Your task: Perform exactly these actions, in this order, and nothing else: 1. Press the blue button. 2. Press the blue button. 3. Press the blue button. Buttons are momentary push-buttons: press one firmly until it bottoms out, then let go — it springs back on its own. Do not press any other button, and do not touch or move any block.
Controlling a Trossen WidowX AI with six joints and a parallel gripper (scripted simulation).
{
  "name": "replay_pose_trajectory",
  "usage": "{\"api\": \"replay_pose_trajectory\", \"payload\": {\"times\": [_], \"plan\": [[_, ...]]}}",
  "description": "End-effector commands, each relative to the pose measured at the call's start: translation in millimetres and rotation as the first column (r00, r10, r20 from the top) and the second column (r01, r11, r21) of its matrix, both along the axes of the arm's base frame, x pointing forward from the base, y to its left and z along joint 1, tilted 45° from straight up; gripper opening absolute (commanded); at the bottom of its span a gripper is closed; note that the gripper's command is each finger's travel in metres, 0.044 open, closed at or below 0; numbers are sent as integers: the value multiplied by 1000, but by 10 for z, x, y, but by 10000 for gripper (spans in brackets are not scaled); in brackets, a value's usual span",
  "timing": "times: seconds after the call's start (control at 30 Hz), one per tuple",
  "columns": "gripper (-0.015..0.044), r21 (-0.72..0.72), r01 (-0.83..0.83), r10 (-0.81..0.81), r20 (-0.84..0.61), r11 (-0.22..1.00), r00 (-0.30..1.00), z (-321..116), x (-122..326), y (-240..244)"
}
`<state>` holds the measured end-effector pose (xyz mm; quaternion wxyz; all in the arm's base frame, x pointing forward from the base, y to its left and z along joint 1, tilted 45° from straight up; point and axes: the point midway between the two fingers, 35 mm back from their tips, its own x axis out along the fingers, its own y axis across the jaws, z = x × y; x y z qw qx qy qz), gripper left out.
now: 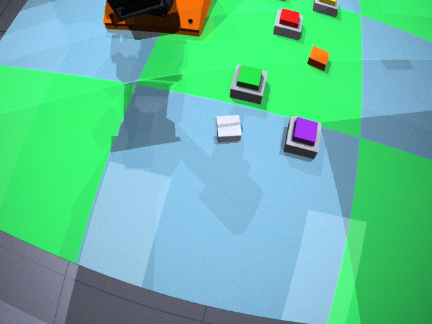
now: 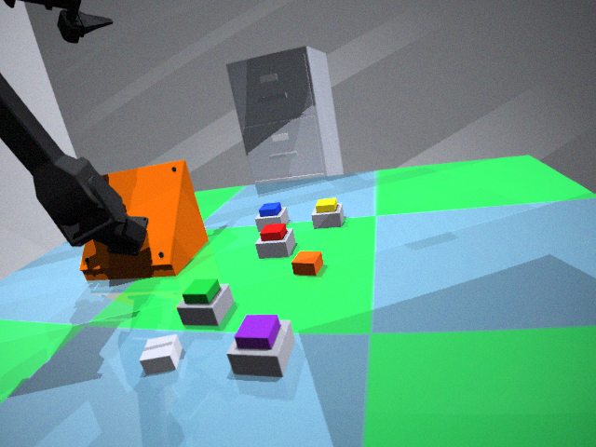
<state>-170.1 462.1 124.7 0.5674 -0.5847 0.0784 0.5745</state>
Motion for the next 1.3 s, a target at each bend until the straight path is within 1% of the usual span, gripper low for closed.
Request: {"api": "replay_pose_trajectory", "payload": {"times": [0.0,0.1,0.17,0.27,0.37,0.43,0.5,0.6,0.63,0.67,0.73,0.83,0.9,1.03,1.27], "plan": [[400,-78,239,-242,-27,968,970,-331,657,-52],[400,-136,458,-466,-32,879,884,-587,1251,-186],[400,-170,595,-607,-25,785,794,-744,1634,-332],[400,-212,776,-794,3,594,608,-960,2175,-636],[400,-236,909,-930,50,343,364,-1148,2660,-1042],[400,-237,960,-980,91,150,176,-1253,2938,-1364],[400,-225,973,-990,138,-57,-26,-1340,3171,-1721],[400,-177,916,-923,211,-360,-321,-1428,3414,-2284],[400,-156,881,-884,232,-446,-406,-1444,3463,-2458],[400,-138,851,-850,248,-506,-465,-1453,3491,-2585],[400,-125,829,-825,258,-545,-503,-1458,3506,-2668],[400,-125,829,-825,258,-545,-503,-1458,3506,-2668],[348,-125,829,-825,257,-545,-503,-1537,3526,-2734],[242,-123,830,-825,258,-545,-503,-1880,3579,-3079],[59,-123,830,-825,258,-545,-503,-1897,3580,-3098]]}}
